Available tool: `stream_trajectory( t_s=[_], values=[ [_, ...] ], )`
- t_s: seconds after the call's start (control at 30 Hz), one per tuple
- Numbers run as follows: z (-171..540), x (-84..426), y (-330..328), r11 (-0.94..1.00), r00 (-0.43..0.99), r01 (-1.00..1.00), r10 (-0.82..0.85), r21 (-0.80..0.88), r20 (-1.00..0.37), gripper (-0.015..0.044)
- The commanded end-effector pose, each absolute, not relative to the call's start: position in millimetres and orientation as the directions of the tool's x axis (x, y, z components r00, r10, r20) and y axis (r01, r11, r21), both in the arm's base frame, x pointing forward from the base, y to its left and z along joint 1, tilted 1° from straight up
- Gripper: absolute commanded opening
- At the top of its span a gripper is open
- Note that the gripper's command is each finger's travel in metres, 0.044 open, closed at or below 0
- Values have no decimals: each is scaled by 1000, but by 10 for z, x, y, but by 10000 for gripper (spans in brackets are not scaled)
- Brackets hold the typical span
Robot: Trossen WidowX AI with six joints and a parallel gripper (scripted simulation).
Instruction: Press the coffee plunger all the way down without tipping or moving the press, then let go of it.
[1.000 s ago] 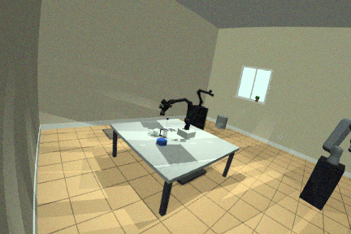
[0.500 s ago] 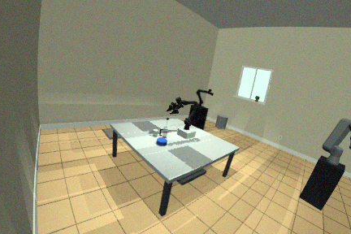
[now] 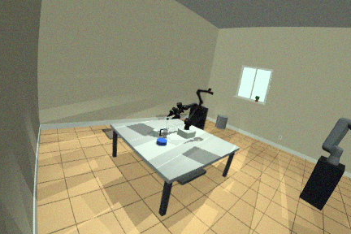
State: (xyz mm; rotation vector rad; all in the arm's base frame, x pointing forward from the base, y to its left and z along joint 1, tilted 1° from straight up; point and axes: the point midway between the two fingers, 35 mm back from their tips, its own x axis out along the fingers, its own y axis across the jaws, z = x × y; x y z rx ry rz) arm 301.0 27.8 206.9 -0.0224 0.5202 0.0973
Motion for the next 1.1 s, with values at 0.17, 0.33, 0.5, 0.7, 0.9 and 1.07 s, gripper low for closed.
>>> stream_trajectory(
  t_s=[0.17, 0.33, 0.5, 0.7, 0.9, 1.07],
  values=[
    [2121, 3048, 292, 995, 876, -102, 93, 8, -472, 440],
    [2085, 3118, 300, 995, 877, -102, 94, 9, -472, 440],
    [2045, 3186, 308, 995, 877, -102, 94, 9, -471, 440],
    [1998, 3267, 316, 995, 877, -102, 94, 9, -471, 440],
    [1946, 3345, 325, 995, 878, -102, 94, 9, -470, 440],
    [1933, 3364, 327, 995, 878, -102, 94, 9, -470, 387]
  ],
)
